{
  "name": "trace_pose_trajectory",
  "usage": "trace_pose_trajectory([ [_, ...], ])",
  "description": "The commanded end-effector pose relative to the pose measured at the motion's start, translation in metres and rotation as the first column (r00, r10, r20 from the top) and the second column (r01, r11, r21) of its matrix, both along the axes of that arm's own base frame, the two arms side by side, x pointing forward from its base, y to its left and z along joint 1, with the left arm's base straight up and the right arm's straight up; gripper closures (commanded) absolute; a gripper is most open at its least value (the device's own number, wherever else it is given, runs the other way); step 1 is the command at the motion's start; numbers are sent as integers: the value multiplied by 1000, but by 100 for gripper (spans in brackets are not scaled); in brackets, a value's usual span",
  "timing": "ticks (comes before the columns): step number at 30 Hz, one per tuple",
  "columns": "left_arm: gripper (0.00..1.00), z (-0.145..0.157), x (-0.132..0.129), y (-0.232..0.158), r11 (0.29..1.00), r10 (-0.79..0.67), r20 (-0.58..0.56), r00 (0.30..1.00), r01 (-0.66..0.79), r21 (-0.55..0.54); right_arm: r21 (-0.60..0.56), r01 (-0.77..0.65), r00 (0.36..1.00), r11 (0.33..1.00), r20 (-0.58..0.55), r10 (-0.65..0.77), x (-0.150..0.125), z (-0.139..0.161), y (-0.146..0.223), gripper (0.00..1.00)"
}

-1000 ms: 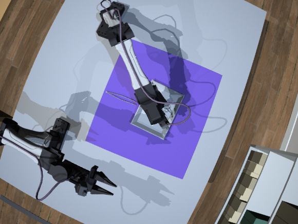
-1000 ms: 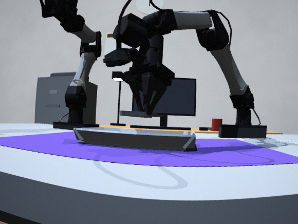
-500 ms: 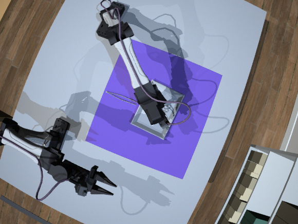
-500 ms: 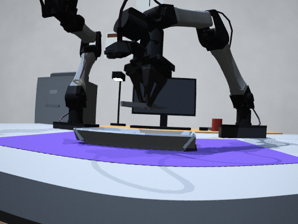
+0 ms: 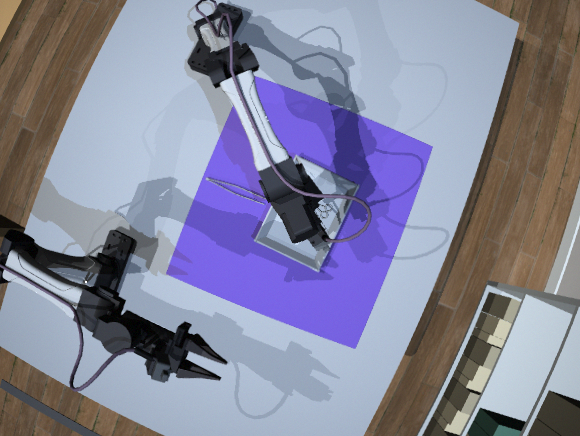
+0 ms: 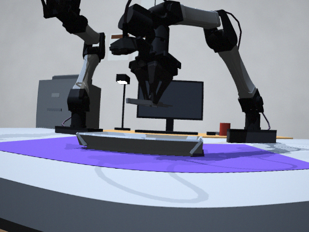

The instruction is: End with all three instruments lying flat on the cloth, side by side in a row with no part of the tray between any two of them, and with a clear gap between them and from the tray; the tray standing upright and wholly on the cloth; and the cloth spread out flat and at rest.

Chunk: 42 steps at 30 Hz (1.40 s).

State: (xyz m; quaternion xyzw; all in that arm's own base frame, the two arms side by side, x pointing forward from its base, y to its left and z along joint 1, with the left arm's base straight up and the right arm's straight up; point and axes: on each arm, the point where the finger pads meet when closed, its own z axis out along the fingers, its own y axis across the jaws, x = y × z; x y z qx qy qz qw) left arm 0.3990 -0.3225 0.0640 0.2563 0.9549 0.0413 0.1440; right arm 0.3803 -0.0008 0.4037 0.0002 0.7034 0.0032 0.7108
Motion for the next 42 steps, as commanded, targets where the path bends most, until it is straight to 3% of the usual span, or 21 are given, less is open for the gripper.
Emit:
trace_pose_trajectory([
  [1, 100, 23, -9, -19, 995, 69, 60, 996, -64, -76, 8, -14, 996, 1000, 87, 13, -4, 22, 2, 67],
  [9, 100, 14, -36, -39, 963, 236, 55, 970, -226, -149, 8, -14, 996, 1000, 87, 13, -4, 22, 2, 67],
  [22, 100, -12, -122, -79, 859, 463, -16, 886, -453, -238, 8, -14, 996, 1000, 87, 13, -4, 22, 2, 67],
  [24, 100, -12, -122, -79, 859, 463, -16, 886, -453, -238, 8, -14, 996, 1000, 87, 13, -4, 22, 2, 67],
  [32, 100, -33, -170, -87, 796, 559, -54, 828, -554, -244, 8, -14, 996, 1000, 87, 13, -4, 22, 2, 67],
  [36, 100, -27, -168, -86, 811, 538, -46, 842, -531, -245, 8, -14, 996, 1000, 87, 13, -4, 22, 2, 67],
  [38, 100, -49, -178, -84, 841, 510, -41, 859, -509, -183, 8, -14, 996, 1000, 87, 13, -4, 22, 2, 67],
  [42, 100, -46, -177, -83, 846, 504, -39, 863, -502, -180, 8, -14, 996, 1000, 87, 13, -4, 22, 2, 67],
])
